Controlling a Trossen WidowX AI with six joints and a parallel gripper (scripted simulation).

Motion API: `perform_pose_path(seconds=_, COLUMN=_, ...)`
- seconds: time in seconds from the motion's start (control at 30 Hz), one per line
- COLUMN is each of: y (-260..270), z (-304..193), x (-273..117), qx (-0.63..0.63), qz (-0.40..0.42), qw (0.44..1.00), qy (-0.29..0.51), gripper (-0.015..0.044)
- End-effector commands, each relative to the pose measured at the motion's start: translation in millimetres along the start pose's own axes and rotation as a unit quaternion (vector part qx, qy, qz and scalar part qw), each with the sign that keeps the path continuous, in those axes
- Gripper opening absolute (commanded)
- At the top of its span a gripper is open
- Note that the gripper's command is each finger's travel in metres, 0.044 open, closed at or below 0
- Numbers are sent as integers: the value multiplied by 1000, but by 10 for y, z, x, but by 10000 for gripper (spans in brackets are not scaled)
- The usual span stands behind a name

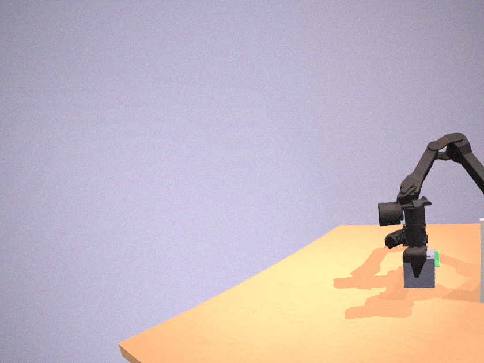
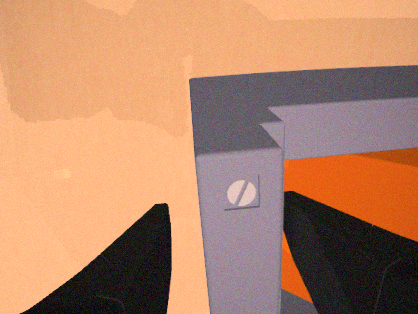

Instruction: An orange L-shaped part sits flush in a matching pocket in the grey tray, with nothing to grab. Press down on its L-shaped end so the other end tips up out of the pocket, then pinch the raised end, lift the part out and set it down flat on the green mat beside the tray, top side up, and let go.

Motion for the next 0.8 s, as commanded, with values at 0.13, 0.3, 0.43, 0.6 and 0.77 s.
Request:
perform_pose_path(seconds=0.13, y=-11, z=-20, x=27, qx=-5, qz=-4, qw=1000, qy=5, gripper=180)
perform_pose_path(seconds=0.3, y=1, z=-3, x=3, qx=-1, qz=0, qw=1000, qy=0, gripper=180)
perform_pose_path(seconds=0.43, y=1, z=-3, x=3, qx=-1, qz=0, qw=1000, qy=0, gripper=180)
perform_pose_path(seconds=0.6, y=55, z=3, x=-56, qx=-3, qz=-2, qw=1000, qy=2, gripper=180)
perform_pose_path(seconds=0.77, y=110, z=7, x=-118, qx=-5, qz=-4, qw=1000, qy=5, gripper=180)
Point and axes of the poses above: the point midway between the two fingers, 35 mm back from their tips, its own x axis out along the fingers, its own y axis across the jaws, z = x × y, the point moved 1 cm from there along -x, back along the fingers, and after that the axes turned 12 degrees about -x, right-handed, at the moved point
